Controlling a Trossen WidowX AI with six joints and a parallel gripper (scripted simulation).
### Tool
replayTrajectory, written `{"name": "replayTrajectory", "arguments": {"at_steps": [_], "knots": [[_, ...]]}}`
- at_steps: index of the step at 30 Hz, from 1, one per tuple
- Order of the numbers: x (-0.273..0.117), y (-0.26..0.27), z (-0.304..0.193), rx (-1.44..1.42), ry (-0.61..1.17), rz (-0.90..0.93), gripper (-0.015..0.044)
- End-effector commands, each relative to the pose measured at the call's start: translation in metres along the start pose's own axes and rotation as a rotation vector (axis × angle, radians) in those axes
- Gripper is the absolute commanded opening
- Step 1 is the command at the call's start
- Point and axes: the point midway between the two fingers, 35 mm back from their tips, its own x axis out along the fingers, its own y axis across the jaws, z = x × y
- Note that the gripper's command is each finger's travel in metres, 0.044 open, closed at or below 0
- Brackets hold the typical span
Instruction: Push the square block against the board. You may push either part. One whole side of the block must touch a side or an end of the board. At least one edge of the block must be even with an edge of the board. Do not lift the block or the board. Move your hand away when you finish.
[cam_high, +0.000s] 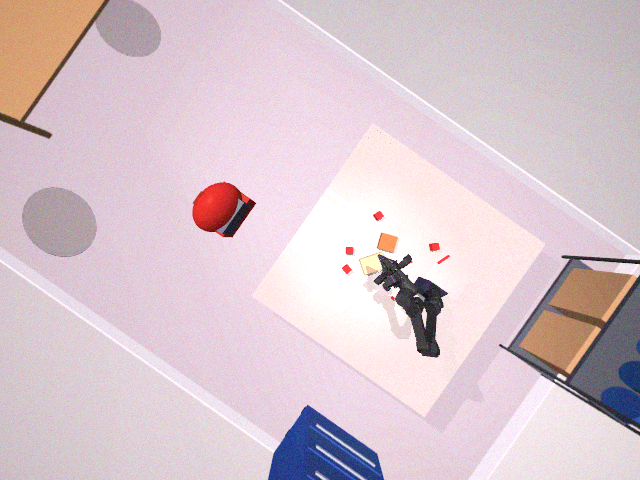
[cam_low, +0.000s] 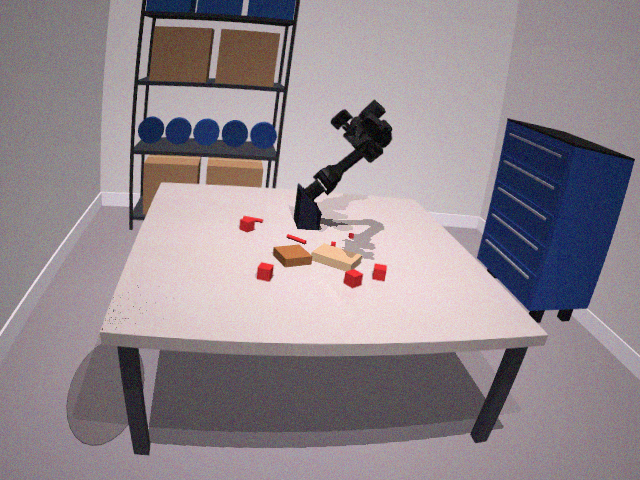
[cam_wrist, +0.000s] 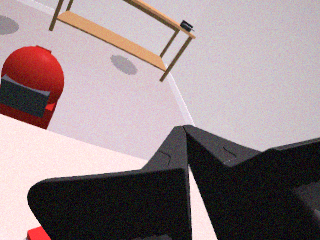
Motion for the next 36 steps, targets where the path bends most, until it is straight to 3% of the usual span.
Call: {"name": "replayTrajectory", "arguments": {"at_steps": [1,17,36], "knots": [[0.014,0.007,-0.049,0.000,0.142,0.053,0.0000],[0.017,0.051,-0.215,0.019,0.625,0.309,0.0000],[-0.061,0.124,-0.347,0.141,1.089,0.719,0.0000]]}}
